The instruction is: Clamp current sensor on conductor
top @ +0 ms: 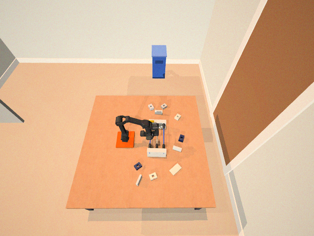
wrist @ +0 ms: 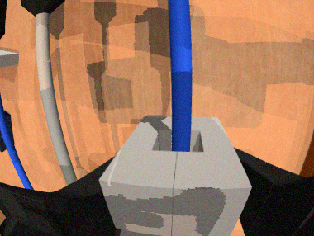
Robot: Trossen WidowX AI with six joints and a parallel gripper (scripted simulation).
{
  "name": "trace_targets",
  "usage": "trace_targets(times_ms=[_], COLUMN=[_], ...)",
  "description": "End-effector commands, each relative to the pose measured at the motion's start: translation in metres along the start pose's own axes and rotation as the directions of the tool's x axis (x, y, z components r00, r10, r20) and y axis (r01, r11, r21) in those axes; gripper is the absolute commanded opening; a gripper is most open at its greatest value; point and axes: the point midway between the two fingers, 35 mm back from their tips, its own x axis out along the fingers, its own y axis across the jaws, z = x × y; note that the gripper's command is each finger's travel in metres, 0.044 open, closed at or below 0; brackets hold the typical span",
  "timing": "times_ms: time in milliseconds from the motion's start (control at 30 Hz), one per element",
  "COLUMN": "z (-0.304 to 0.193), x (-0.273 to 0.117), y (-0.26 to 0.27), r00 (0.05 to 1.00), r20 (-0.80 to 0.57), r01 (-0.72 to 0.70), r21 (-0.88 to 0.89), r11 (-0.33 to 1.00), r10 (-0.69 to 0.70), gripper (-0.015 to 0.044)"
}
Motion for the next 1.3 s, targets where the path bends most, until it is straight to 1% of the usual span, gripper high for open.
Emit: trace_targets(times_ms=[0,100,133,167,200,500,667,1067,1267], z=[0.0,0.0,0.0,0.0,0.0002,0.0002,0.0003,0.0002,0.0001], x=[-0.0002,-0.0016,-0.0025,-0.0033,-0.0002,-0.0002,-0.0004,0.0047,0.0003], y=[0.0,0.0003,0.0004,0.0005,-0.002,-0.002,-0.001,-0.0015,-0.0002], r00=[1.0,0.999,0.999,0.998,0.999,0.999,1.0,1.0,1.0], r20=[0.0,-0.001,-0.001,-0.001,0.002,0.002,0.002,0.001,0.0], r01=[0.004,0.035,0.051,0.069,0.036,0.036,0.002,0.003,0.0], r21=[0.0,0.001,0.002,0.003,-0.001,-0.001,0.0,0.0,0.0], r11=[1.0,0.999,0.999,0.998,0.999,0.999,1.0,1.0,1.0], r10=[-0.004,-0.035,-0.051,-0.069,-0.036,-0.036,-0.002,-0.003,0.0], gripper=[0.0088,0.001,0.0,0.0,0.0,0.0,0.0,0.0,0.0157])
